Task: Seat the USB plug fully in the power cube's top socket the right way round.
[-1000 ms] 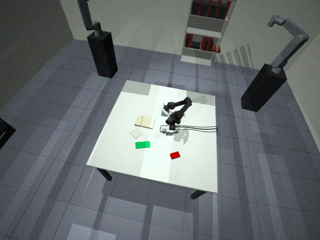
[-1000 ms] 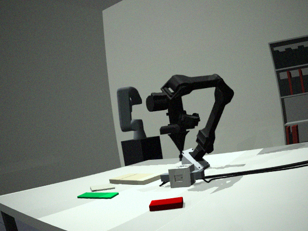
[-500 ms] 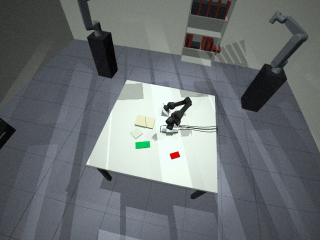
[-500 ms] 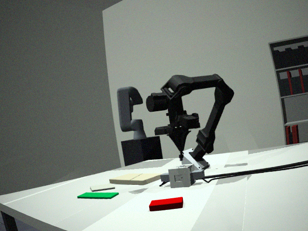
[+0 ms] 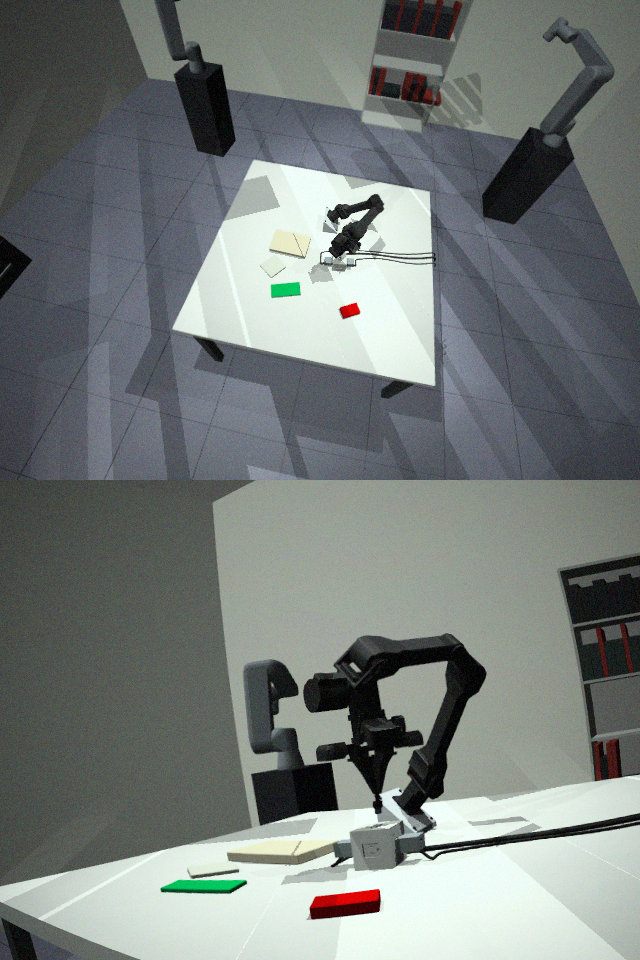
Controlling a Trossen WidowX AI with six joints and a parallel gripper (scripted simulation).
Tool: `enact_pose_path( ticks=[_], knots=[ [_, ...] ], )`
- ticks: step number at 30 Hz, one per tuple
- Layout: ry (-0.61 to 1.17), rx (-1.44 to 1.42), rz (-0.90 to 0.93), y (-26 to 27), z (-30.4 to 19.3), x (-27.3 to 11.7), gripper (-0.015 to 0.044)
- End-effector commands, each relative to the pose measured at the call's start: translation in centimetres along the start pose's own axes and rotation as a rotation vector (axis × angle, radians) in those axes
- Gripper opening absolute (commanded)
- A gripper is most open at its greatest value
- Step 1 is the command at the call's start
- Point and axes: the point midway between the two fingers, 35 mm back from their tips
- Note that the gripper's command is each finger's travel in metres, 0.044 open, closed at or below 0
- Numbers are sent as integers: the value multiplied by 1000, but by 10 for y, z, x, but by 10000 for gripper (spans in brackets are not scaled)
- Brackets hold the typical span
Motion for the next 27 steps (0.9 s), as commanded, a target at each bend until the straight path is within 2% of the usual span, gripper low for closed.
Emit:
enact_pose_path(
  ticks=[1, 27],
  knots=[
    [1, 105, -1, 0, 0, 0, 0],
    [0, 786, -1, 0, 0, 0, 0]
  ],
)
Point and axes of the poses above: the point midway between the two fingers, 35 mm back from their tips, its own x axis out along the fingers, its own y axis across the jaws, z = x × y, and after that the axes turned 9 degrees about -x, right-handed
